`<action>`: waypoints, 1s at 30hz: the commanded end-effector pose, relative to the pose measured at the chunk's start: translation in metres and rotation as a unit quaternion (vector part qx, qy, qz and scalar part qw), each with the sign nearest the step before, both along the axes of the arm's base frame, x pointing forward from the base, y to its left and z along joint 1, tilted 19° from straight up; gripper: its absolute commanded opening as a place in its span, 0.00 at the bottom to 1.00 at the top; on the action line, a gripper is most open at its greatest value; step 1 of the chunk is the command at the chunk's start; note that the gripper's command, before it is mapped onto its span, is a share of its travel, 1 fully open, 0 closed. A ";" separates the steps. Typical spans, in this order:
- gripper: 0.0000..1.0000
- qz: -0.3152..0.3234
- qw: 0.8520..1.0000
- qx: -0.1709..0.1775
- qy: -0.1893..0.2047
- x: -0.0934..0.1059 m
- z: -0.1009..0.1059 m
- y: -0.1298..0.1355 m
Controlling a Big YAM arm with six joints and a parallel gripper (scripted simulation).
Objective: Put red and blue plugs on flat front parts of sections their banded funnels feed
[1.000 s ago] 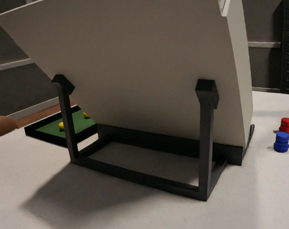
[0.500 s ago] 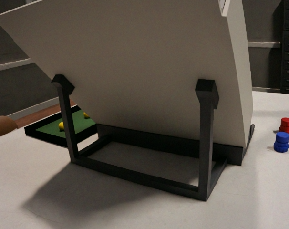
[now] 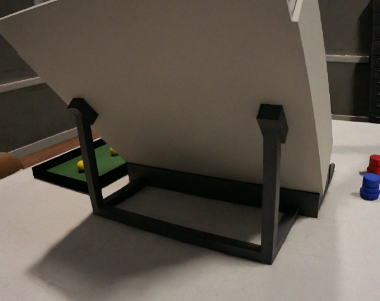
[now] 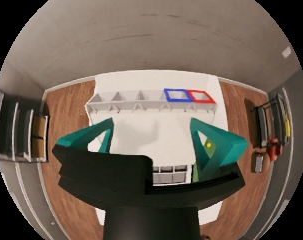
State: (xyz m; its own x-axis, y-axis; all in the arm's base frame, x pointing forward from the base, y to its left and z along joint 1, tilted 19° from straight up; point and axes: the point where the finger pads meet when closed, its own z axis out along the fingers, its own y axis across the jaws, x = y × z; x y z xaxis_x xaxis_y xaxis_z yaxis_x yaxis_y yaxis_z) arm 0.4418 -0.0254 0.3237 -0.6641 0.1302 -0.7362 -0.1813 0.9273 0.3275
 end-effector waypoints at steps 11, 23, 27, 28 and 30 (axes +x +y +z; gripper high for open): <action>1.00 0.003 0.999 -0.005 -0.035 0.019 0.035 0.002; 1.00 0.000 1.000 -0.003 -0.019 0.018 0.020 0.001; 1.00 0.000 1.000 -0.003 -0.020 0.018 0.020 0.001; 1.00 0.000 1.000 -0.003 -0.020 0.018 0.020 0.001; 1.00 0.000 1.000 -0.003 -0.020 0.018 0.020 0.001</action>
State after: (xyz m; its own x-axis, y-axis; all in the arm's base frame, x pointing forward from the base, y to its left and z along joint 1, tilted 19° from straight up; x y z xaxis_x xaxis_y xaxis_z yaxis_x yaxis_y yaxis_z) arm 0.4544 -0.0246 0.3239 -0.6637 0.1296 -0.7367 -0.1833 0.9267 0.3281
